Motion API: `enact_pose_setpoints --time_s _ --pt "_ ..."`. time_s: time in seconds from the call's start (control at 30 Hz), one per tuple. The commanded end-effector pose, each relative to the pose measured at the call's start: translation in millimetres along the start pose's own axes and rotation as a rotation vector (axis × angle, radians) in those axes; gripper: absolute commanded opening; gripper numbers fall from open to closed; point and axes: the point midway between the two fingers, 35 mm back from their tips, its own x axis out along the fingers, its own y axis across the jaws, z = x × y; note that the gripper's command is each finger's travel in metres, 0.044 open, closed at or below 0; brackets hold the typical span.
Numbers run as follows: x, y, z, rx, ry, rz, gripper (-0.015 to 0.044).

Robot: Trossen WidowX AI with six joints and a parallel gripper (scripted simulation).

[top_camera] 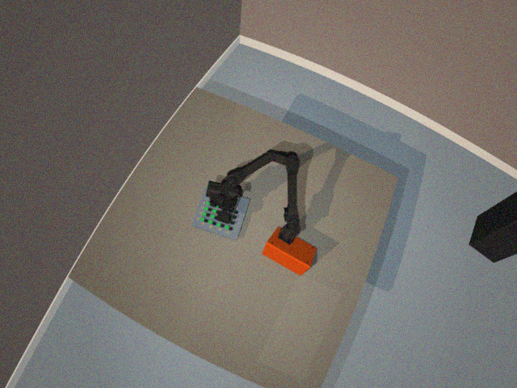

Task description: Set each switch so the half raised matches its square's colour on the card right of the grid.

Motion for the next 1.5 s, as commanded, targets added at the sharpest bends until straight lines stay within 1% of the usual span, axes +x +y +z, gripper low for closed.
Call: enact_pose_setpoints --time_s 0.0,0.07,0.13,0.27,0.33,0.4,0.47,0.67,0.7,0.8,0.83,0.97,1.07,1.47 --pt "-17.1 1.0 2.9 0.001 0.003 0.003 0.0" --pt "-44.5 1.0 3.9 0.0 0.014 0.003 0.0" --pt "-61.5 0.6 3.2 -0.001 0.021 0.0 0.0" --pt "-63.7 3.4 2.7 -0.001 0.022 0.0 0.0" --pt "-64.6 26.7 -0.7 -0.003 0.02 0.004 0.0" --pt "-64.9 63.3 -10.1 -0.004 0.021 0.006 0.0" --pt "-64.5 84.0 -17.6 -0.002 0.022 0.004 0.0" --pt "-64.4 86.5 -18.6 -0.001 0.022 0.003 0.0" --pt "-61.6 86.6 -18.5 -0.001 0.024 0.003 0.0" --pt "-32.0 86.3 -18.4 -0.001 0.045 0.002 0.0" --pt "-29.2 86.3 -18.6 -0.001 0.048 0.002 0.0" --pt "-29.2 86.3 -18.6 -0.001 0.048 0.002 0.0" --pt "-20.5 86.2 -18.9 -0.001 0.048 0.001 0.0" --pt "-6.2 86.1 -19.0 -0.001 0.048 0.001 0.0"
